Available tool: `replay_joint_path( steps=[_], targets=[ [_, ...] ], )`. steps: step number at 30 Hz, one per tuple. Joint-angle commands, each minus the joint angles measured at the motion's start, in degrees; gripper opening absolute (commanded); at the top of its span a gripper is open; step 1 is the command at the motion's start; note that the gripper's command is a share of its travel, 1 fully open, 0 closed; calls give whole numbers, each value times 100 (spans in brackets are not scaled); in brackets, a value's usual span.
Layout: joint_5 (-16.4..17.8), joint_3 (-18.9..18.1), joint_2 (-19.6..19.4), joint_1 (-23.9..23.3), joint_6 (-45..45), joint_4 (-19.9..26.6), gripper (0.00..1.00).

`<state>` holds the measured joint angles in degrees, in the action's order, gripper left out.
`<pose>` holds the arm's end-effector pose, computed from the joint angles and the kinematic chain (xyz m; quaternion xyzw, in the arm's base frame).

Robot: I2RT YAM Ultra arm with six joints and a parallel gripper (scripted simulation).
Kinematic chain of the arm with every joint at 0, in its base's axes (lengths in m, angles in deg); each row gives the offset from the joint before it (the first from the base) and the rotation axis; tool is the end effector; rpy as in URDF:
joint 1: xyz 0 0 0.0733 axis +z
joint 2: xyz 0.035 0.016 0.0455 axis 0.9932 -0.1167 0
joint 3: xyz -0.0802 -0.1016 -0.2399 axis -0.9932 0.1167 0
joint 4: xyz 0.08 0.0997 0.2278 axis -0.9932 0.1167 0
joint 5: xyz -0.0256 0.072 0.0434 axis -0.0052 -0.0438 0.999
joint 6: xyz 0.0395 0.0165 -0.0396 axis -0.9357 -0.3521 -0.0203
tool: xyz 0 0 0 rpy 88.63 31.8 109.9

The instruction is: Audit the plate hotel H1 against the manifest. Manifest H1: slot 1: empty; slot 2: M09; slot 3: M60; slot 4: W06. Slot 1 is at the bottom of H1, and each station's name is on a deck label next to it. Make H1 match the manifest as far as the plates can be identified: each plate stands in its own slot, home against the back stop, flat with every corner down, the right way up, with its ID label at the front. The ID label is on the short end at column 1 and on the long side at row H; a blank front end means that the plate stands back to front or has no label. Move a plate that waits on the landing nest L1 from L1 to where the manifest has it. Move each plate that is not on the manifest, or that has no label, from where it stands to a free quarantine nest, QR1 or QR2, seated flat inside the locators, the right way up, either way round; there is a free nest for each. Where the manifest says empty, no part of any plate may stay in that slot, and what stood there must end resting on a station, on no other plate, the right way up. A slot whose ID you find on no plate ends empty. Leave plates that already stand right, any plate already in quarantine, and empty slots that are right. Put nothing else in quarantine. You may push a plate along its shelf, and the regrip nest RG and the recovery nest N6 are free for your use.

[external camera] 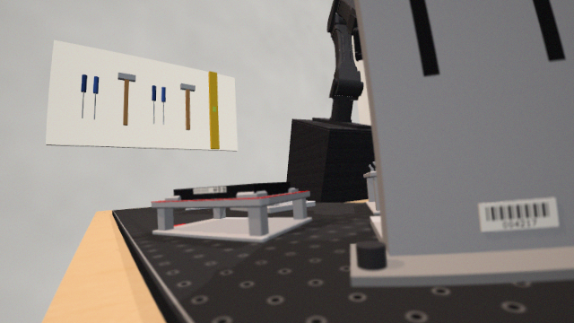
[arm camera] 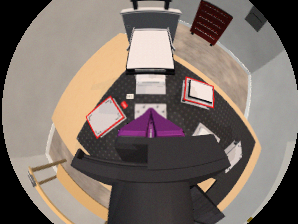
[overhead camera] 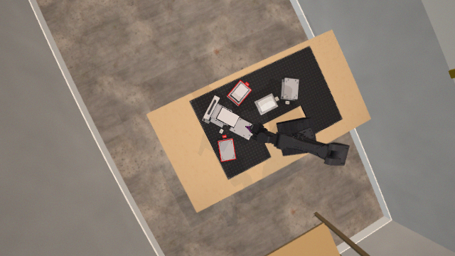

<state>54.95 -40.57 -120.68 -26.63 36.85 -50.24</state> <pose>0.1206 0.1748 0.2169 -0.2414 0.8181 0.2733 0.4447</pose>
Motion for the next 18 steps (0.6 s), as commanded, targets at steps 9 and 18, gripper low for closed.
replay_joint_path(
  steps=[9,18],
  targets=[
    [44,-119,-118,-59,28,-91,0],
    [90,-212,-255,-111,52,-139,0]
  ],
)
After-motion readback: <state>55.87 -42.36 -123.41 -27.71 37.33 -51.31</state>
